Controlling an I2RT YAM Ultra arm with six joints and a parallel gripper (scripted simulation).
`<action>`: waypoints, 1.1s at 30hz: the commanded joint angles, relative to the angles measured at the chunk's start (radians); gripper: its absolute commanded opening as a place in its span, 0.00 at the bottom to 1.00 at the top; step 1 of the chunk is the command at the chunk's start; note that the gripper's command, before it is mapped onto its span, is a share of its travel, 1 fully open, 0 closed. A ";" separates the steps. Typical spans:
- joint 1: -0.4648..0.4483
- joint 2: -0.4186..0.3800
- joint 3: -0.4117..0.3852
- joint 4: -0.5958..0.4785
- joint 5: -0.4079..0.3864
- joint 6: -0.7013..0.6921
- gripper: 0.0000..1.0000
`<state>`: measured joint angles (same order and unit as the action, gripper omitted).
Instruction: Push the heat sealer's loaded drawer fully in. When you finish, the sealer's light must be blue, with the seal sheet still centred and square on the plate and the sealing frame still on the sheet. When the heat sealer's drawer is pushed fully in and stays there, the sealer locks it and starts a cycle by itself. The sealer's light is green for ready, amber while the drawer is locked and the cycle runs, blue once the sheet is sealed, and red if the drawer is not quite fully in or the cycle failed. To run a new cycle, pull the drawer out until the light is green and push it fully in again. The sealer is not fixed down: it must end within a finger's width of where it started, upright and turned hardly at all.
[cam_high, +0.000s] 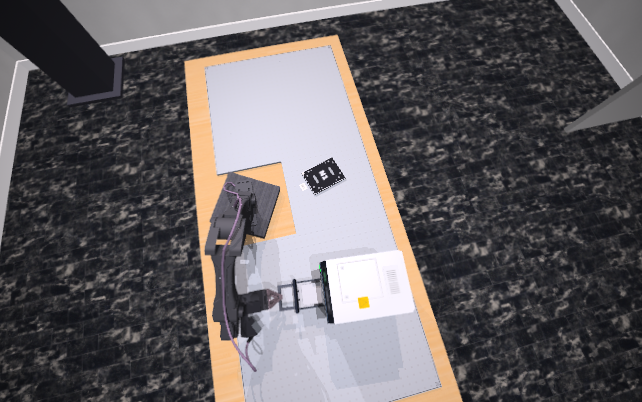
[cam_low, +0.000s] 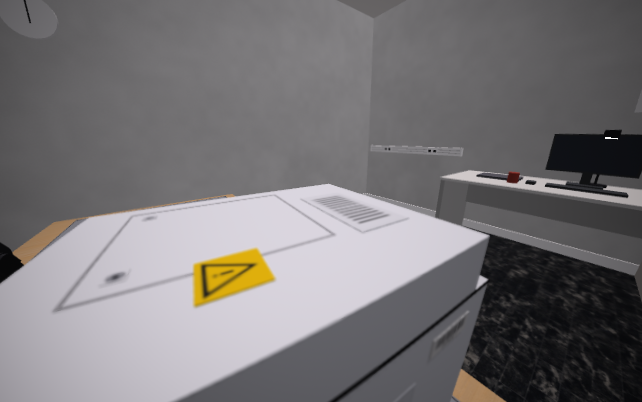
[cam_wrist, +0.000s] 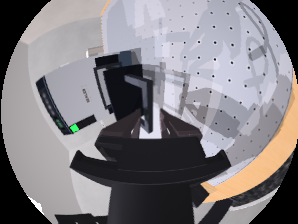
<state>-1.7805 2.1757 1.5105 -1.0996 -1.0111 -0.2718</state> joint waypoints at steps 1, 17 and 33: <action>0.012 -0.034 -0.022 0.040 -0.019 0.017 0.30; 0.009 -0.036 -0.032 0.071 -0.020 0.037 0.30; 0.009 -0.036 -0.033 0.072 -0.020 0.036 0.30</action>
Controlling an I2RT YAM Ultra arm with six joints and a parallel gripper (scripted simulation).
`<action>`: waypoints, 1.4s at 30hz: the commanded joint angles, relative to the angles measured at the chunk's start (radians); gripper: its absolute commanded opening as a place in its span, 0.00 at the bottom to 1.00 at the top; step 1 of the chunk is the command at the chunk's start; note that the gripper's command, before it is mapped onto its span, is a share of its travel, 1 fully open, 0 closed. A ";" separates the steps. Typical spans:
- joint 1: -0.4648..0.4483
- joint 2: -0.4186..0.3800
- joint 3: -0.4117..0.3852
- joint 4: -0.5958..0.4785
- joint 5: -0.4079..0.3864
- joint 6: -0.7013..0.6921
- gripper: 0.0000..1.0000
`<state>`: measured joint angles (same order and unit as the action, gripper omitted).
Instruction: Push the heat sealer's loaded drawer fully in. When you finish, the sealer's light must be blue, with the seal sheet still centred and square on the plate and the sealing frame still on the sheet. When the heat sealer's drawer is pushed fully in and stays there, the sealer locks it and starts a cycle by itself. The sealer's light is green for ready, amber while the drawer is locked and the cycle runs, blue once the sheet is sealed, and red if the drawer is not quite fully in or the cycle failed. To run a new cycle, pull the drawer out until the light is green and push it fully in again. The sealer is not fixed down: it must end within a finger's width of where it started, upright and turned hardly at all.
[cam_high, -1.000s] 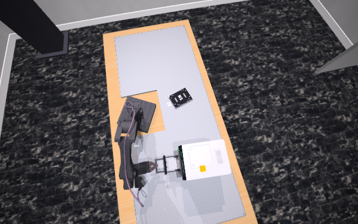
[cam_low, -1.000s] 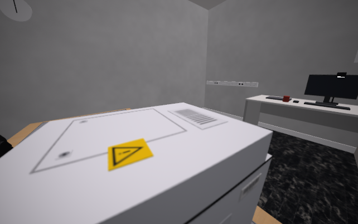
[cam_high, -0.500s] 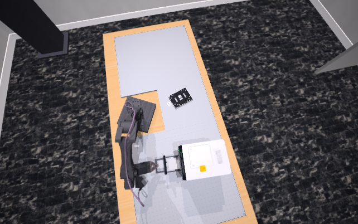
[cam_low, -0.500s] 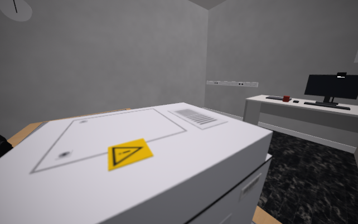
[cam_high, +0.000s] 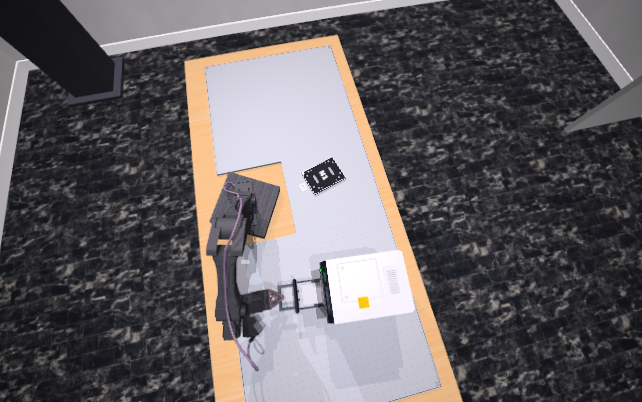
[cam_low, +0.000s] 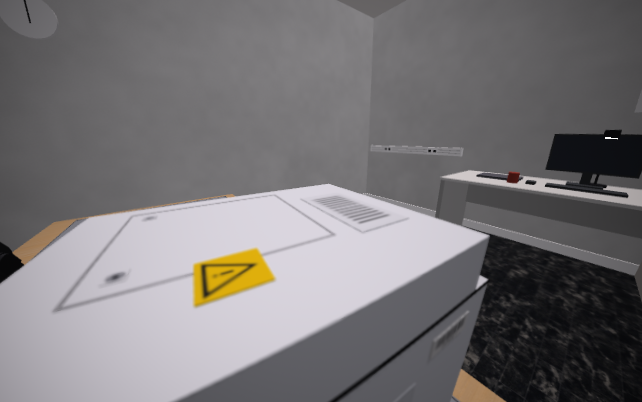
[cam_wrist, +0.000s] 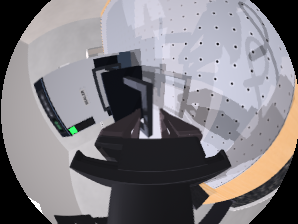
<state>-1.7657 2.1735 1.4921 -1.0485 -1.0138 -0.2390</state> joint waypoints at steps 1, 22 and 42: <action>-0.006 -0.034 -0.014 0.020 -0.018 0.003 0.30; -0.006 -0.034 -0.014 0.020 -0.018 0.004 0.30; -0.006 -0.034 -0.014 0.020 -0.018 0.003 0.22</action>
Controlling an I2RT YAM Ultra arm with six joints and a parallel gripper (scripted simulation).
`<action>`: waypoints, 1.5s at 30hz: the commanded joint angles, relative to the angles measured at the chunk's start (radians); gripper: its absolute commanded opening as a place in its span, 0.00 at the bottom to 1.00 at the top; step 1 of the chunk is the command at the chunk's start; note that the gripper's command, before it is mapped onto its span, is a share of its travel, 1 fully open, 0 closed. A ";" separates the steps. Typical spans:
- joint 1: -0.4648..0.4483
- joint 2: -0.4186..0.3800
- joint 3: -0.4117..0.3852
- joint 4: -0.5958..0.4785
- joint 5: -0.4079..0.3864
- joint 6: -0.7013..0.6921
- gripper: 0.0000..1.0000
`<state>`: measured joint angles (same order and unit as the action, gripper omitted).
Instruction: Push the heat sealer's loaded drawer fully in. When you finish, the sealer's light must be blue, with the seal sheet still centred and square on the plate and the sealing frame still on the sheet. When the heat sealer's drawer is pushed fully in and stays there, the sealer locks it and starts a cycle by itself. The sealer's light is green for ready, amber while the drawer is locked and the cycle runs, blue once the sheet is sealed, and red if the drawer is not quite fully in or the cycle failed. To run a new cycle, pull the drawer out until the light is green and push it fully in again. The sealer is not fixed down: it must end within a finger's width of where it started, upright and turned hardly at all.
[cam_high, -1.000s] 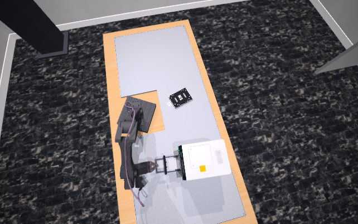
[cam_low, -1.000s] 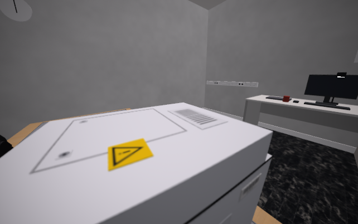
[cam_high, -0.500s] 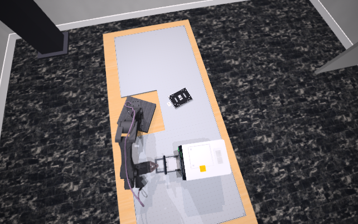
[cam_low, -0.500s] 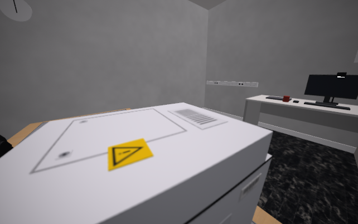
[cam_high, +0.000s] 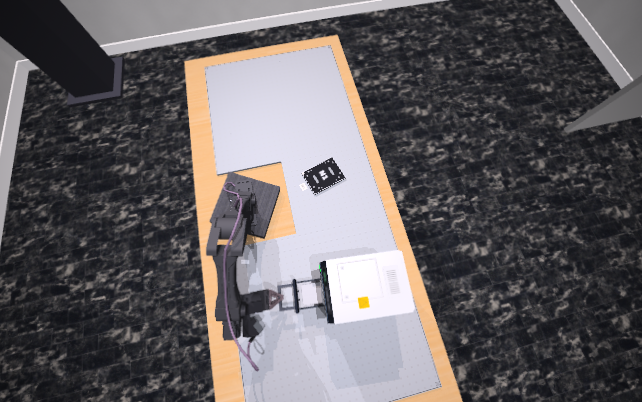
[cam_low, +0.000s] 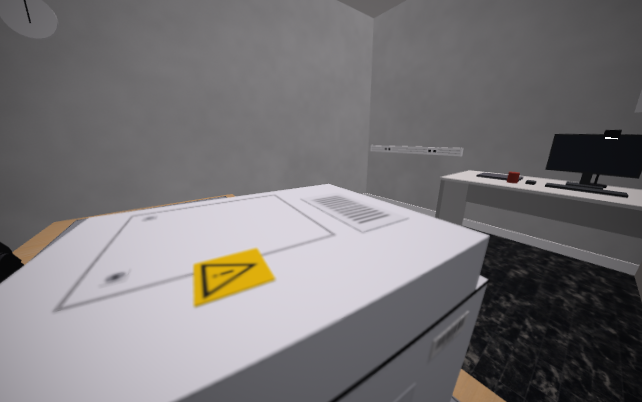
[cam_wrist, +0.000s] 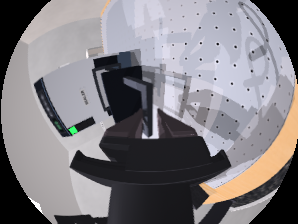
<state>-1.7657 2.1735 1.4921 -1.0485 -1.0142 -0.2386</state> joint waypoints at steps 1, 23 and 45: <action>-0.006 -0.034 -0.014 0.020 -0.017 0.003 0.21; -0.006 -0.034 -0.014 0.021 -0.004 0.003 0.00; -0.006 -0.034 -0.014 0.021 -0.004 0.003 0.00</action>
